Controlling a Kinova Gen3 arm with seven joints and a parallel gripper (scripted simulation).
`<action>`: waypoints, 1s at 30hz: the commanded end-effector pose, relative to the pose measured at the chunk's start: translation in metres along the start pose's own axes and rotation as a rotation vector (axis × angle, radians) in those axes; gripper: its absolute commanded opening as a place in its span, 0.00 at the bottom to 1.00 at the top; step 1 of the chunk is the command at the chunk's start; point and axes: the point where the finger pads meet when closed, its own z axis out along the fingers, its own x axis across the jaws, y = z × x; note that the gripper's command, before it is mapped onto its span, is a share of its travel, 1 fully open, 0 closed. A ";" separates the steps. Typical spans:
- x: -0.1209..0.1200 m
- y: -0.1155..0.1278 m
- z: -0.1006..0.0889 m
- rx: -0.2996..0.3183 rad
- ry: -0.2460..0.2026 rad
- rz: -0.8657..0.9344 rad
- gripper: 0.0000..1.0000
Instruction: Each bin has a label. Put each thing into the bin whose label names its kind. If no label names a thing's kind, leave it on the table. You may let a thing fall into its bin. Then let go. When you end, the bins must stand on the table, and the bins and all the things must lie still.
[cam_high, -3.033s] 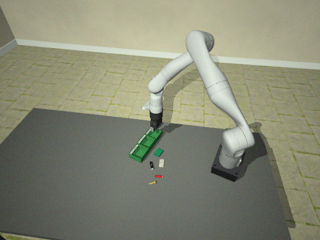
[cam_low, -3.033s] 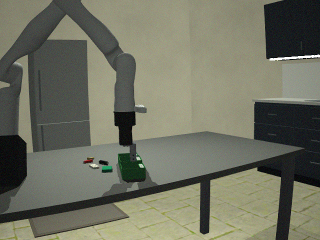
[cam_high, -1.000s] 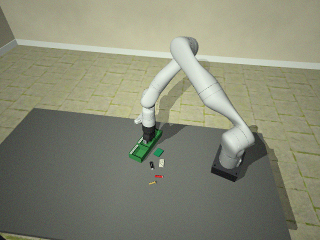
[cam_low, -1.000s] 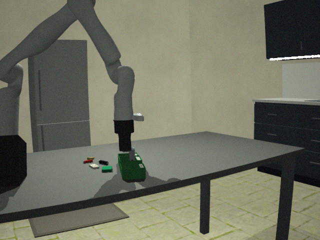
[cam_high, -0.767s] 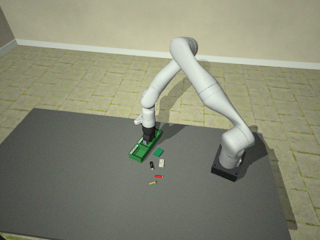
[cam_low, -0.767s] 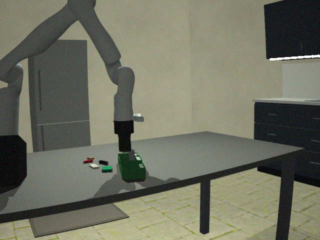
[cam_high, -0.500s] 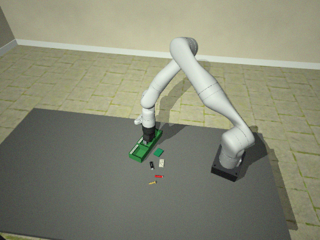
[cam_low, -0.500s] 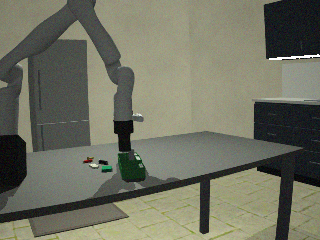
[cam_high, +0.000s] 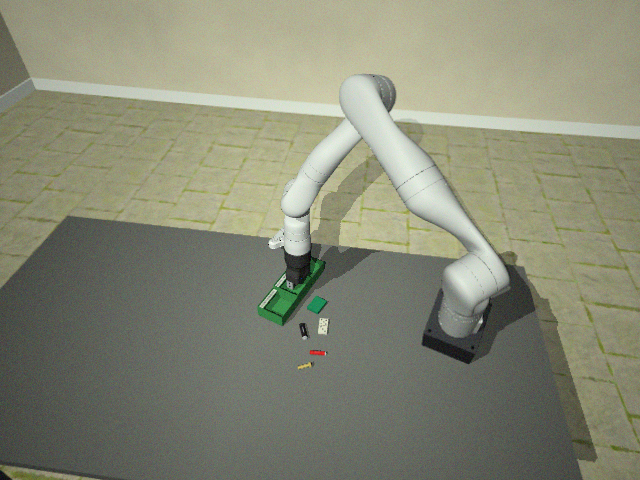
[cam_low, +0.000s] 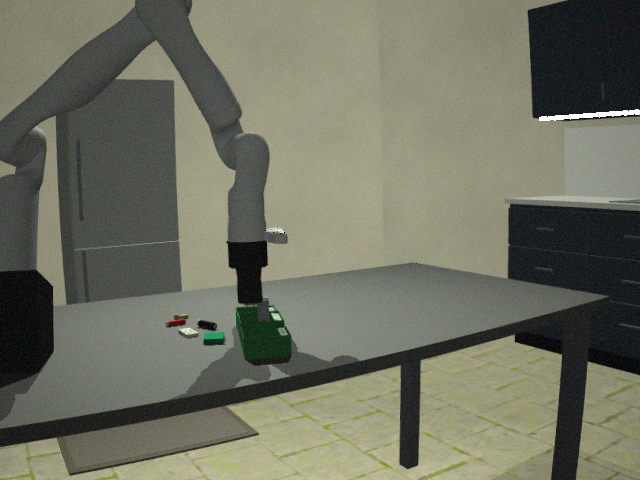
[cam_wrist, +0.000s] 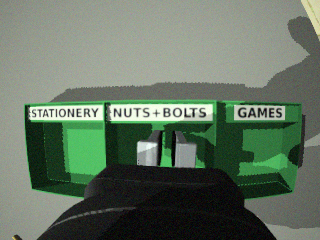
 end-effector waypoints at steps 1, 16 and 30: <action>0.000 -0.001 -0.001 0.002 0.001 0.000 0.31; 0.000 -0.001 -0.001 0.002 0.001 0.000 0.31; 0.000 -0.001 -0.015 0.002 0.001 0.000 0.31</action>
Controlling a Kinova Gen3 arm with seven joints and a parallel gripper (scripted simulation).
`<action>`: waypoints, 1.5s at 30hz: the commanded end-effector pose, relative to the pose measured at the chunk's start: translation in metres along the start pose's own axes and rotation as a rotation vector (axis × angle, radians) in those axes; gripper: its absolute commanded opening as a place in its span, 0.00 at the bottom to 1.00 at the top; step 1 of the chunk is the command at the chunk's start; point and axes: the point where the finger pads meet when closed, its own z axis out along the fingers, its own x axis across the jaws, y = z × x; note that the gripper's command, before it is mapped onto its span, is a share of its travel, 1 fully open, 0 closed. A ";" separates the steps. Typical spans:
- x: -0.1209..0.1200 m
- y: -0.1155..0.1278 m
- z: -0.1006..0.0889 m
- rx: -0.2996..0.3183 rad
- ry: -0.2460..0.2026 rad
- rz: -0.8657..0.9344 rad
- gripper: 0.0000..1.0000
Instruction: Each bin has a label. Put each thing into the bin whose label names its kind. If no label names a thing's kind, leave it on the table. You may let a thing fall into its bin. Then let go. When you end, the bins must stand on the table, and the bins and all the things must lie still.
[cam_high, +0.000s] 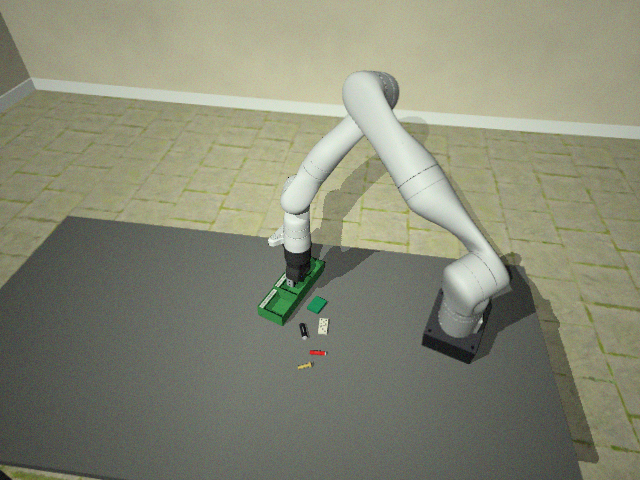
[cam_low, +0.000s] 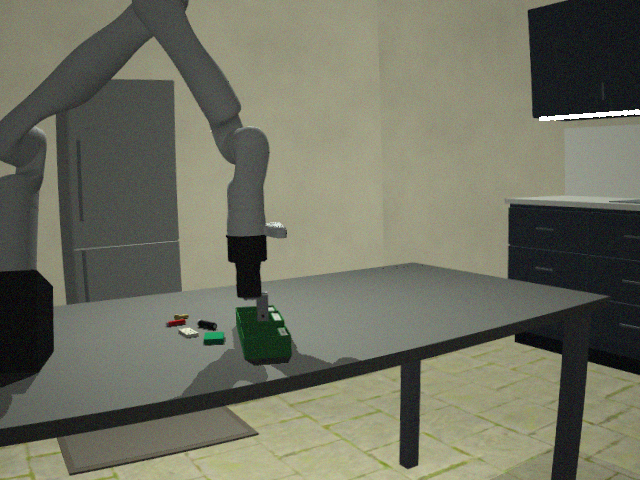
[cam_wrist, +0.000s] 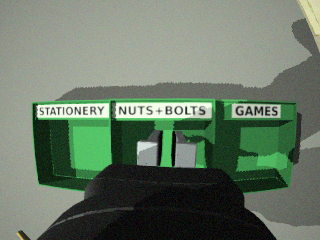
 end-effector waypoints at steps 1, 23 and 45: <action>0.002 -0.002 -0.006 0.006 0.002 0.002 0.31; 0.001 -0.002 -0.049 0.006 0.002 0.002 0.31; -0.074 0.001 -0.049 0.006 0.002 0.002 0.31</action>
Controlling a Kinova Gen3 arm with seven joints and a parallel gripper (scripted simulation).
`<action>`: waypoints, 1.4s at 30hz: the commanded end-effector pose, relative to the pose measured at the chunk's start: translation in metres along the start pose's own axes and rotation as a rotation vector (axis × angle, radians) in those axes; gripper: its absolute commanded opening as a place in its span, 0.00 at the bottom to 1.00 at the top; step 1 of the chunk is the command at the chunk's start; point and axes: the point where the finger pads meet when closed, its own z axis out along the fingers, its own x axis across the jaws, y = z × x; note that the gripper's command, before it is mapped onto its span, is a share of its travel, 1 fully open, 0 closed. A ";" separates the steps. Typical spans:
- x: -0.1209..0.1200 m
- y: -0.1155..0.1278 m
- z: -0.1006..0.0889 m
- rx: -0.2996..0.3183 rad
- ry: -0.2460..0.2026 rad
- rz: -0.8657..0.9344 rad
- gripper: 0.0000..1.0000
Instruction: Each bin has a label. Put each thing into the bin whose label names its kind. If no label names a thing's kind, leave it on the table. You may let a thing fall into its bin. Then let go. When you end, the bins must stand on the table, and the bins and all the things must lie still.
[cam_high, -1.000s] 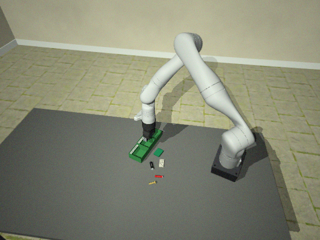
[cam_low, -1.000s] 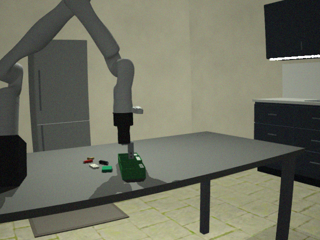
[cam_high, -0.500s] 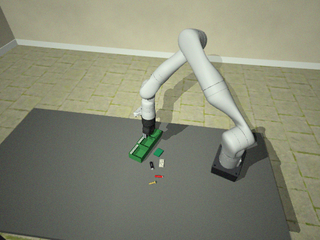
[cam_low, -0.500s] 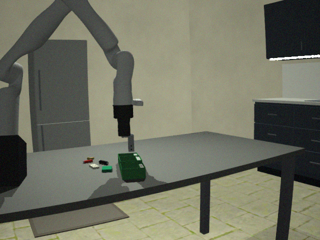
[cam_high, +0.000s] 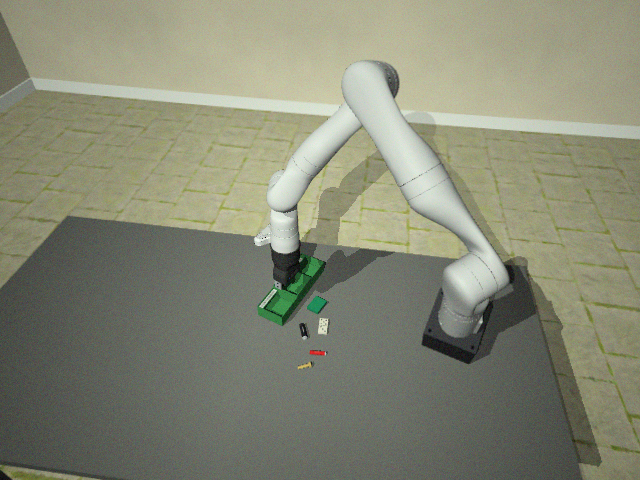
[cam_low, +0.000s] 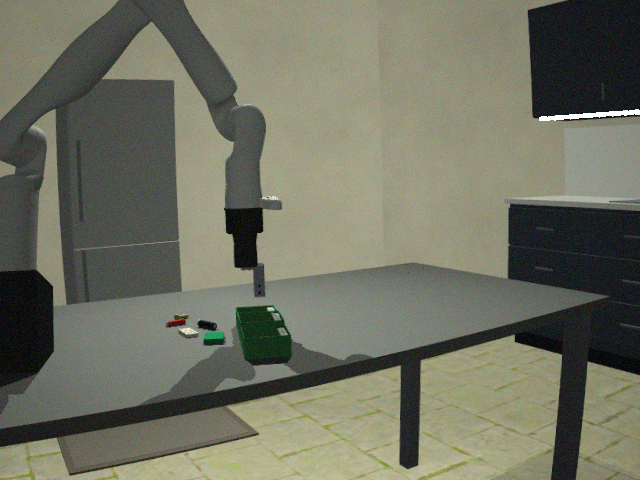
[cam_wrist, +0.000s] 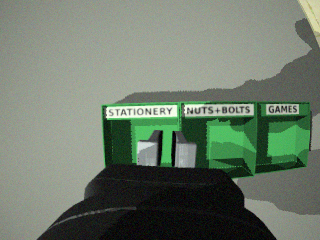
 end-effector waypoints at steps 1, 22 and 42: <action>-0.014 0.000 -0.001 0.001 0.006 -0.023 0.31; -0.023 0.001 0.029 0.001 0.006 -0.023 0.31; -0.023 0.001 0.059 0.001 0.006 -0.023 0.31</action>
